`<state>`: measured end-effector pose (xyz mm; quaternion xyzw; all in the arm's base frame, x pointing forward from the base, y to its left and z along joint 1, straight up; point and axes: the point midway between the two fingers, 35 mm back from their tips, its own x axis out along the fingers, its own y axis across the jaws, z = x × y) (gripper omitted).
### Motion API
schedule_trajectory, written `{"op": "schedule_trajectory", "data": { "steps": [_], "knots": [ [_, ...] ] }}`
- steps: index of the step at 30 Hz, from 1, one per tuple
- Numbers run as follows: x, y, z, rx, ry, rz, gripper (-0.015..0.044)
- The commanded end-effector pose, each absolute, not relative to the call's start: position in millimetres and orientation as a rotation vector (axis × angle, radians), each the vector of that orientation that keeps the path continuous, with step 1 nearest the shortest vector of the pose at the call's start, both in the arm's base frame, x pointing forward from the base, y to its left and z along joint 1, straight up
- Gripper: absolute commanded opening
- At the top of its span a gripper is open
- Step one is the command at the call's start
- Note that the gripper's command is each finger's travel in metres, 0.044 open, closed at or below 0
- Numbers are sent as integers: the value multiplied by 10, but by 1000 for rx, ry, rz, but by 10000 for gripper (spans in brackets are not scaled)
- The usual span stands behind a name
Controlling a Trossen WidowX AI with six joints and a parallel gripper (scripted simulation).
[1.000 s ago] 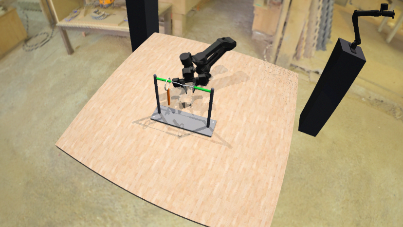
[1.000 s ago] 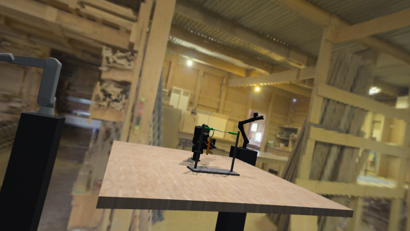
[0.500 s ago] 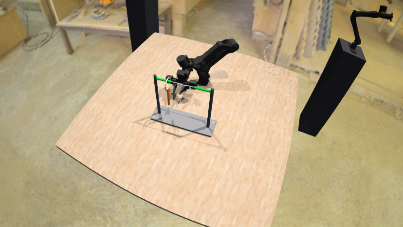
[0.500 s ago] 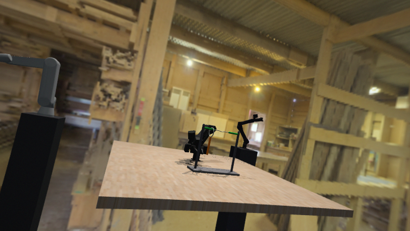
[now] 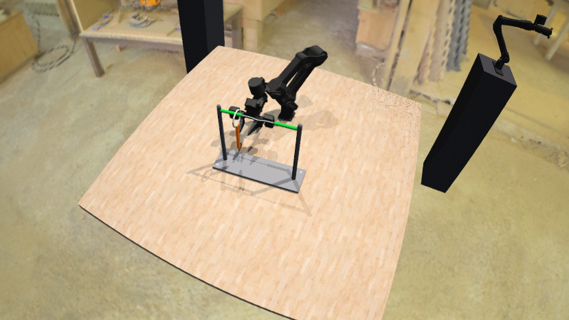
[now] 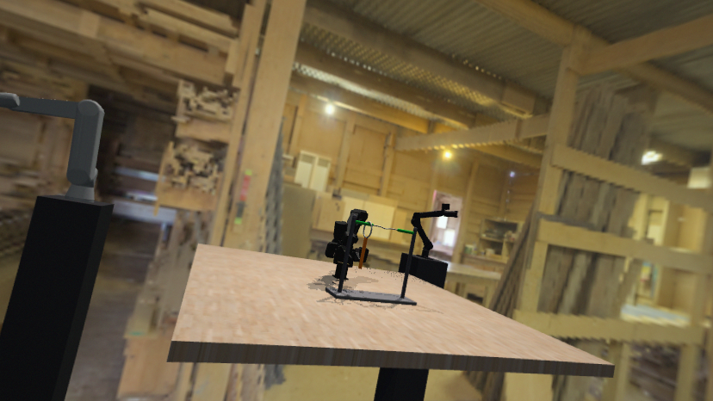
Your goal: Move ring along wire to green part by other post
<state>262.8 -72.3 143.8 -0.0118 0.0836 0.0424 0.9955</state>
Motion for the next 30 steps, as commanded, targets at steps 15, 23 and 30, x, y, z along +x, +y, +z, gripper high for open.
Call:
{"op": "schedule_trajectory", "data": {
  "steps": [15,23,30],
  "knots": [
    [2840,-732,1475,-18,161,79,160],
    [2956,-731,1467,-18,160,79,160],
    [3058,-724,1453,-18,159,79,160]
  ]
}}
